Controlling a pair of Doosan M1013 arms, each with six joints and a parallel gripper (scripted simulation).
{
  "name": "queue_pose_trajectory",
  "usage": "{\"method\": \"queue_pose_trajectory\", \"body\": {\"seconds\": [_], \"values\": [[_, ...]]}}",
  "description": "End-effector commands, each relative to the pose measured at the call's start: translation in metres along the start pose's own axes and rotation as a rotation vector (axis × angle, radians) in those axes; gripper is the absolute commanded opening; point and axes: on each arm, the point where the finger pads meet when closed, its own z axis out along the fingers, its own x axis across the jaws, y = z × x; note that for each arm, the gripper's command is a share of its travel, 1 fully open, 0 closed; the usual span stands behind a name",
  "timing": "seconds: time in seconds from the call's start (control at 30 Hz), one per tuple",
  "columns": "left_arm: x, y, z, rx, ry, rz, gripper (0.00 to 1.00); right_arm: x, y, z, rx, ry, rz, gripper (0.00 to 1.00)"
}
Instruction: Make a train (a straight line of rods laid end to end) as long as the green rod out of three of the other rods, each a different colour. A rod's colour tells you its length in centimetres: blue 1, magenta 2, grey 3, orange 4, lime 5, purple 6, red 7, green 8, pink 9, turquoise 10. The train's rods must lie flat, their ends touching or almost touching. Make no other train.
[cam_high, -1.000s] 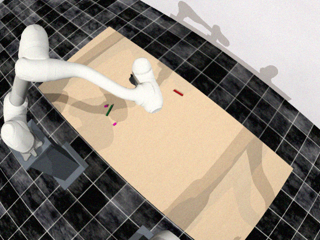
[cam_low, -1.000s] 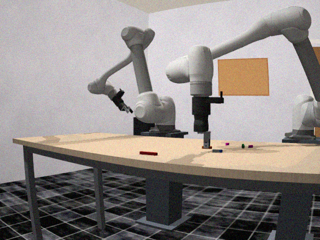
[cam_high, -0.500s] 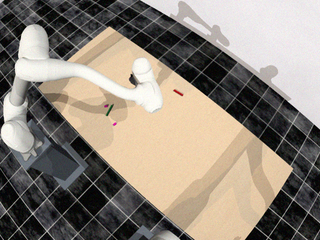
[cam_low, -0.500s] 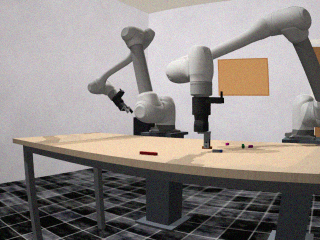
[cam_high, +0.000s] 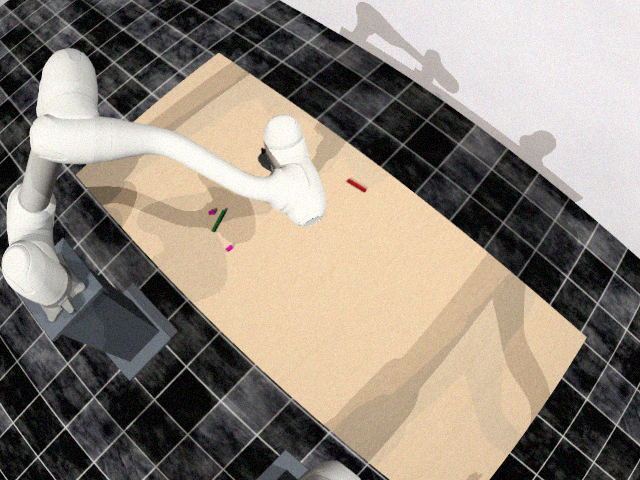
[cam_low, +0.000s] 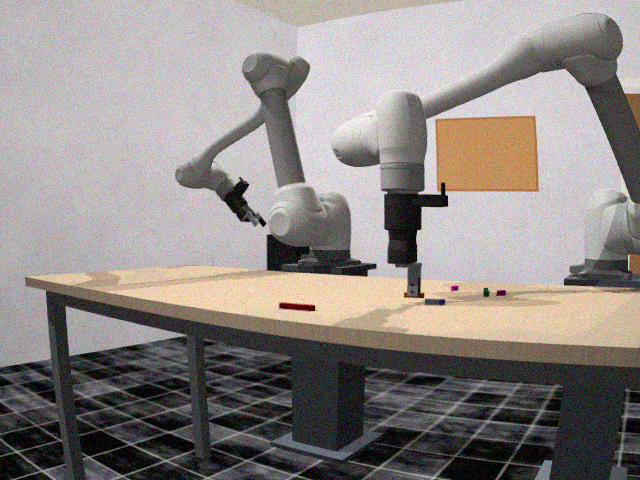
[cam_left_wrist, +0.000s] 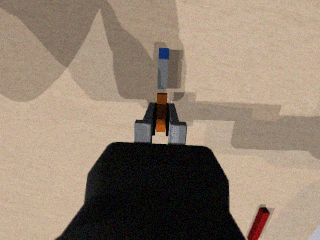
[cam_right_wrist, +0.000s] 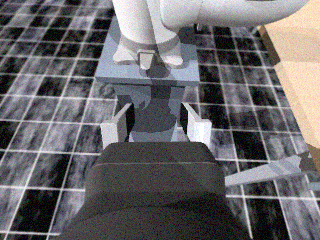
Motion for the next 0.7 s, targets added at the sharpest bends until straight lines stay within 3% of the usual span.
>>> {"method": "queue_pose_trajectory", "body": {"seconds": [0.0,0.67], "values": [[0.0022,-0.0019,0.002,-0.004,0.005,-0.008,0.24,0.0021,-0.0003,0.0,-0.007,0.011,-0.001,1.0],[0.0025,-0.0017,0.0113,-0.004,0.005,-0.008,0.24,0.0021,-0.0003,0.0,-0.007,0.011,-0.001,1.0]]}}
